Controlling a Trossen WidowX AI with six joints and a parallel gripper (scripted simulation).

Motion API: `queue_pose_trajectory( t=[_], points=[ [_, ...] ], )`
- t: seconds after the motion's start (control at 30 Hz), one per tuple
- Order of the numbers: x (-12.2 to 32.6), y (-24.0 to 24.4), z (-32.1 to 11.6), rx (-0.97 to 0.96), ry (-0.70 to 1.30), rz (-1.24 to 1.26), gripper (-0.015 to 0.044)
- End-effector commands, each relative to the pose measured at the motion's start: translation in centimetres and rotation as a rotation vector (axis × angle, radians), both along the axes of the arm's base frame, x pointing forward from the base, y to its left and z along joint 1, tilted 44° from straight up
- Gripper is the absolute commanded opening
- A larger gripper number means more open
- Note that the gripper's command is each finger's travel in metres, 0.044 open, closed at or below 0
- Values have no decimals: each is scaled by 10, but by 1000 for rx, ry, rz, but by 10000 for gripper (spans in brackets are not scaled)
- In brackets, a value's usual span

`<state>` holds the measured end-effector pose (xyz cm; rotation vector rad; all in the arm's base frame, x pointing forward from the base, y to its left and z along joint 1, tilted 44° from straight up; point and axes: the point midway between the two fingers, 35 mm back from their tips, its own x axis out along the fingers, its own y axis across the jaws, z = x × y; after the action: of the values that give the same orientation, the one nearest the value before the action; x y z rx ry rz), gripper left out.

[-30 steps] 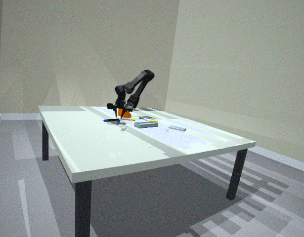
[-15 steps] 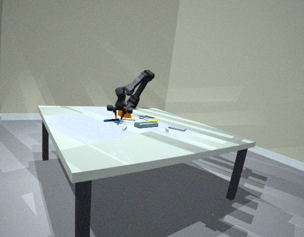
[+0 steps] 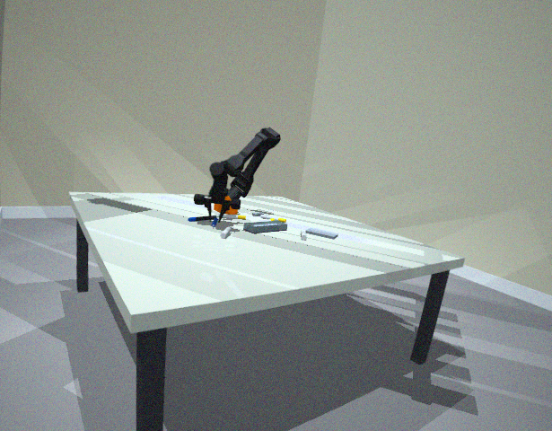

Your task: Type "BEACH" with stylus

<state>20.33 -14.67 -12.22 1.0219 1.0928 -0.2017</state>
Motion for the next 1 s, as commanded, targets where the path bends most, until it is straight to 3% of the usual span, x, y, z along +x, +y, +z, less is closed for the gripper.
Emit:
queue_pose_trajectory(
  t=[0.0,0.2,0.37,0.47,0.97],
  points=[
    [0,3,-3,5,2,-6,150],
    [0,5,-5,5,1,-6,150],
    [0,4,-4,1,1,0,19],
    [0,4,-4,1,1,0,0],
    [-2,-19,18,0,1,0,0]
  ],
)
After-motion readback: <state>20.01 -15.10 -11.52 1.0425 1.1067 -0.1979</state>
